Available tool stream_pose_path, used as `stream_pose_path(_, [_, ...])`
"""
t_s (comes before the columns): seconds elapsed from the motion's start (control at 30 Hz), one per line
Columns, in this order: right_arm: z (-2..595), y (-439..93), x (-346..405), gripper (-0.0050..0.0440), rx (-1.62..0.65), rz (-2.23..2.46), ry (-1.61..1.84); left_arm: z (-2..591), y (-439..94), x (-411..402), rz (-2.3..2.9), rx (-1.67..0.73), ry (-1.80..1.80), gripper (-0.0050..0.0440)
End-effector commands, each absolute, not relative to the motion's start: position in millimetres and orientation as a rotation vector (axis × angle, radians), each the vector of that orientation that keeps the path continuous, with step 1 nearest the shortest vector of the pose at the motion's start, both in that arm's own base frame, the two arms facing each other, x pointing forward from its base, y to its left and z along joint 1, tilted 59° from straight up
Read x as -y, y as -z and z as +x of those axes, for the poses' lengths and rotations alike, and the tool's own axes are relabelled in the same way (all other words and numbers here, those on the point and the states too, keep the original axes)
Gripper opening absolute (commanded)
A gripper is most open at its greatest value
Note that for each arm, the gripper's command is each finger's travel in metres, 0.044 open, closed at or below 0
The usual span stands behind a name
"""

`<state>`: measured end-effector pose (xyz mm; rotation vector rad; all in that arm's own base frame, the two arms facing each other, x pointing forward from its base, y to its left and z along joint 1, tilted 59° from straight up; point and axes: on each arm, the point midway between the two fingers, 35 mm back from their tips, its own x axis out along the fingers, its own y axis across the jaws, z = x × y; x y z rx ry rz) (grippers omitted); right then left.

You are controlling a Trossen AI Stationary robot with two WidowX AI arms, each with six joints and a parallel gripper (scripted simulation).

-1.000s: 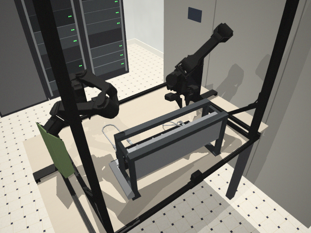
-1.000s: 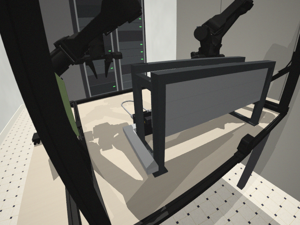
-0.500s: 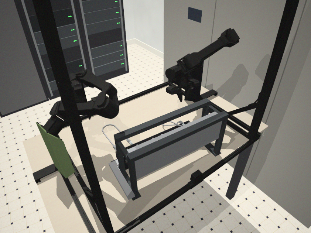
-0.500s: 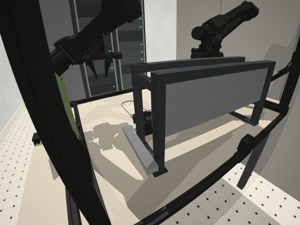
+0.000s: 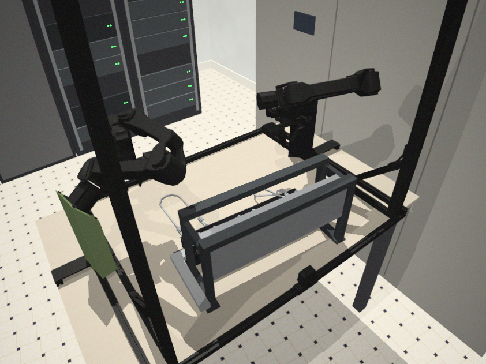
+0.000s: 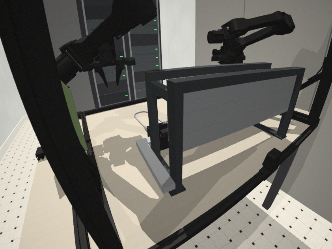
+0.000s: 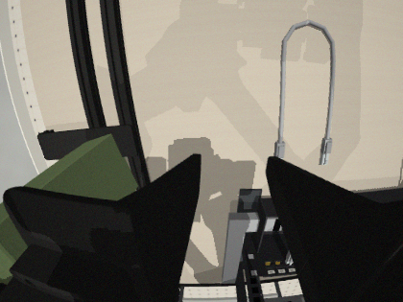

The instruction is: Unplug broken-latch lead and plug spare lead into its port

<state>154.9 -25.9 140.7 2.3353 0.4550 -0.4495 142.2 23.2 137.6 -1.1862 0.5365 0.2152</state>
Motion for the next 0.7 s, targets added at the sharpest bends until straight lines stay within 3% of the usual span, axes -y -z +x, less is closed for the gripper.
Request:
stream_pose_path(0.0, [154.5, -140.5, 25.6, 0.0176, -0.455, 2.340, 0.447, 142.2, -137.6, -23.2, -1.186, -0.536, -0.215, 0.0176])
stream_pose_path(0.07, [154.5, -140.5, 25.6, 0.0176, -0.455, 2.340, 0.447, 142.2, -137.6, -23.2, -1.186, -0.536, -0.215, 0.0176])
stream_pose_path(0.1, [116.3, -95.0, 33.2, 0.0176, -0.412, 2.302, 0.566, 142.2, -137.6, -23.2, -1.186, -0.536, -0.215, 0.0176])
stream_pose_path(0.67, [116.3, -95.0, 33.3, 0.0176, -0.412, 2.302, 0.566, 142.2, -137.6, -23.2, -1.186, -0.536, -0.215, 0.0176])
